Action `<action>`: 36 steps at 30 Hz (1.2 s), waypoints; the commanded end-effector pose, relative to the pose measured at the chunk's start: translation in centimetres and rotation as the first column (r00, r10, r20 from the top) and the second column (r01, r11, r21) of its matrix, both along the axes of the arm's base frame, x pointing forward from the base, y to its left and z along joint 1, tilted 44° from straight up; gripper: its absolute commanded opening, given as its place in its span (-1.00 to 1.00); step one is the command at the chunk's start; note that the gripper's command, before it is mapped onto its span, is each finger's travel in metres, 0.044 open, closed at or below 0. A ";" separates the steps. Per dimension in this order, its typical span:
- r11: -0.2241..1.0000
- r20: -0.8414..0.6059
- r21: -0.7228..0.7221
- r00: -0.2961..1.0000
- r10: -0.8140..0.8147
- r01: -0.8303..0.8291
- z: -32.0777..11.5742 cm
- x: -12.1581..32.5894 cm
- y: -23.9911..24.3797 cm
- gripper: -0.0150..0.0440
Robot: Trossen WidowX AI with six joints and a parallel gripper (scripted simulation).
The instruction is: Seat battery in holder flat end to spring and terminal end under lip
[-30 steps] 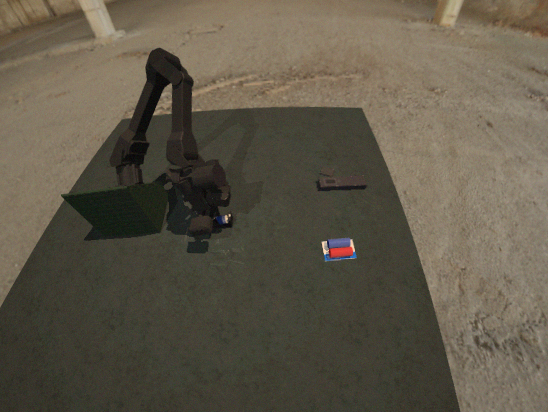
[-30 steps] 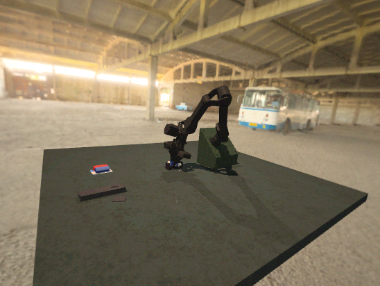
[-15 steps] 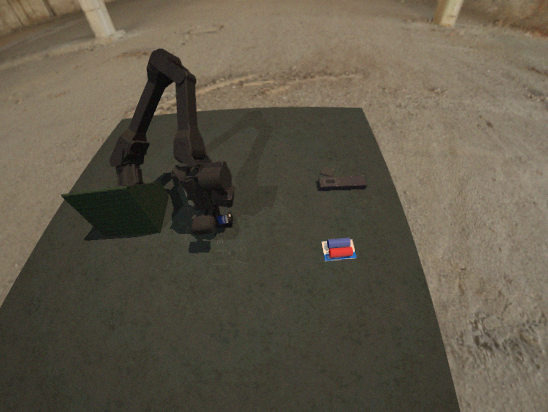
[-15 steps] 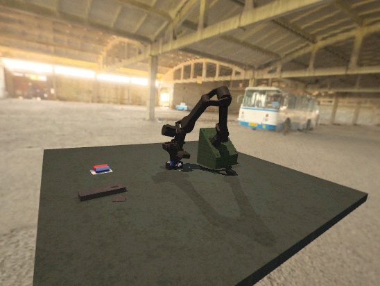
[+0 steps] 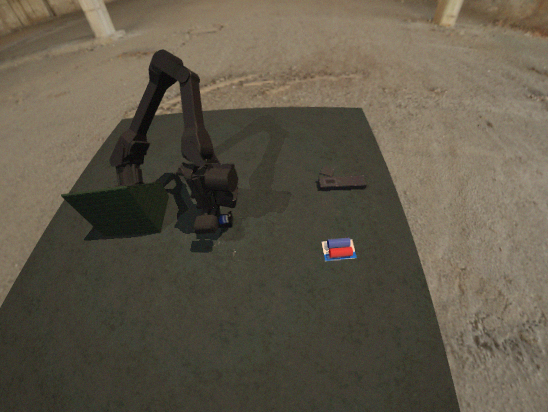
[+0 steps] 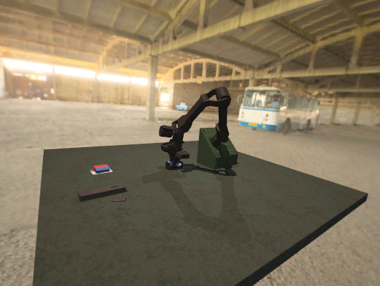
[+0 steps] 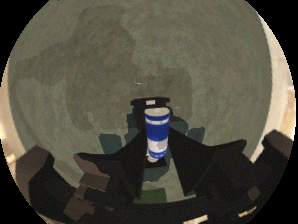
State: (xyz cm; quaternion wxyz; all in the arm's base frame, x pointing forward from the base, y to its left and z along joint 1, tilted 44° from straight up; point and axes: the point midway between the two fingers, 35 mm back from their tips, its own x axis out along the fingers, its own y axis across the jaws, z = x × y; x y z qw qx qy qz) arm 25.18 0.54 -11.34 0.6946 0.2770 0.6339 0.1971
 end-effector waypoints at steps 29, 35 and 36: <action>0.990 -0.148 0.019 0.979 0.141 -0.139 0.0 -0.3 1.0 -0.20; 0.990 -0.146 0.018 0.979 0.139 -0.138 0.1 -0.1 1.0 -0.20; 0.990 -0.146 0.018 0.979 0.139 -0.138 0.1 0.0 1.0 -0.20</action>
